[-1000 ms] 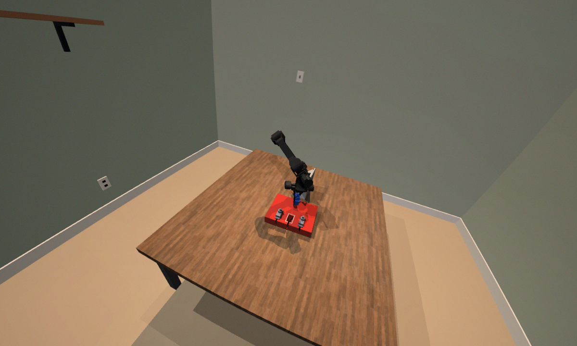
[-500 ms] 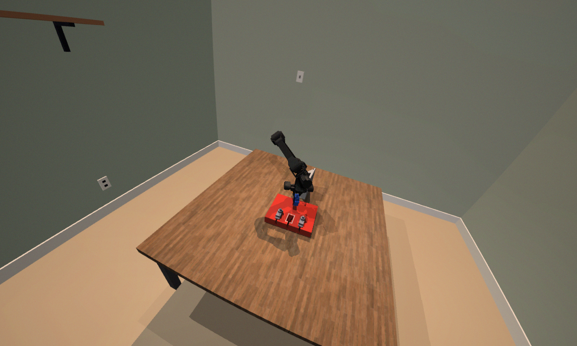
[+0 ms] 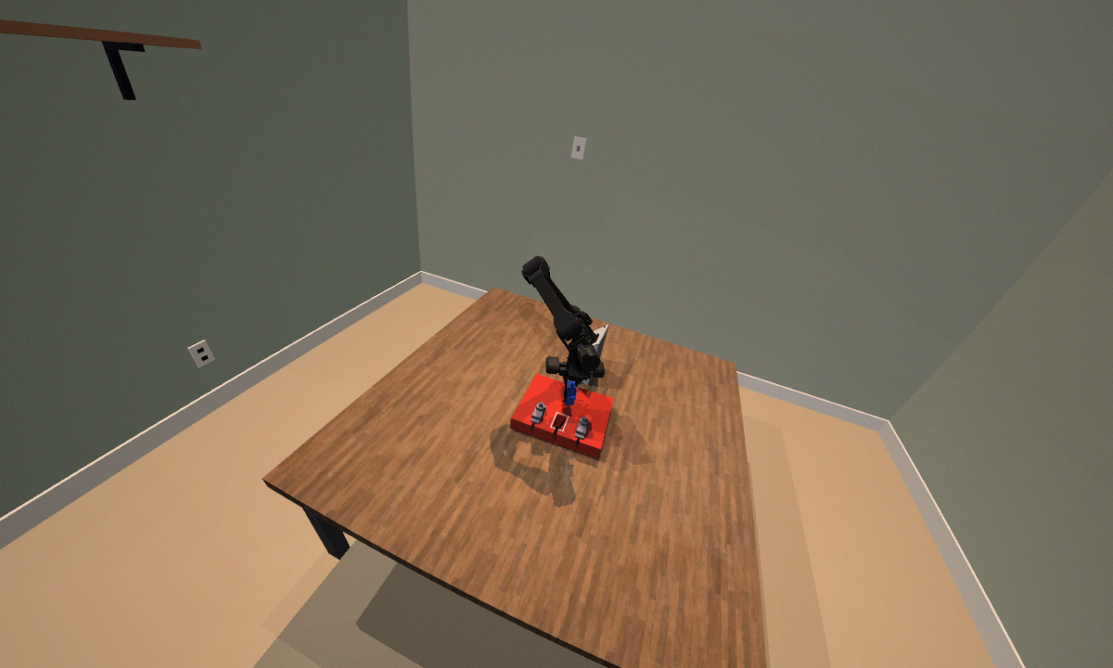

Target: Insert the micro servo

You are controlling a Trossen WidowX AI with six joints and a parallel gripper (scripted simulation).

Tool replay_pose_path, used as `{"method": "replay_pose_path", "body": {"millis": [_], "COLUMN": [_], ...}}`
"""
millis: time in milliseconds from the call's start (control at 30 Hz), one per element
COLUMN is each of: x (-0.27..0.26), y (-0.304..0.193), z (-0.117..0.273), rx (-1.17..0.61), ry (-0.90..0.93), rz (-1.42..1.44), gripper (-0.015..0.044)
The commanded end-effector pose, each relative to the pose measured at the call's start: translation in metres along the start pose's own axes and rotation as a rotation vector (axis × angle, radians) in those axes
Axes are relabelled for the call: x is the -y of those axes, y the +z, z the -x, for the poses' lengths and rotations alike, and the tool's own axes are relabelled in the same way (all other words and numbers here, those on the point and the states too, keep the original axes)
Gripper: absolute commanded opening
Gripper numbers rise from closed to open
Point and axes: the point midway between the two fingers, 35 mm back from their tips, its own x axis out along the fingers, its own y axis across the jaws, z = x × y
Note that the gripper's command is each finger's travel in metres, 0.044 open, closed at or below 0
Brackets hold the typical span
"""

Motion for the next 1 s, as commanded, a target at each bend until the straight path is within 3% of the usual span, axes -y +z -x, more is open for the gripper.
{"method": "replay_pose_path", "body": {"millis": [0, 967], "x": [-0.0023, -0.0023], "y": [0.0028, 0.0028], "z": [0.0009, 0.0009], "rx": [0.005, 0.004], "ry": [0.0, -0.002], "rz": [0.012, 0.979], "gripper": [0.0, 0.0]}}
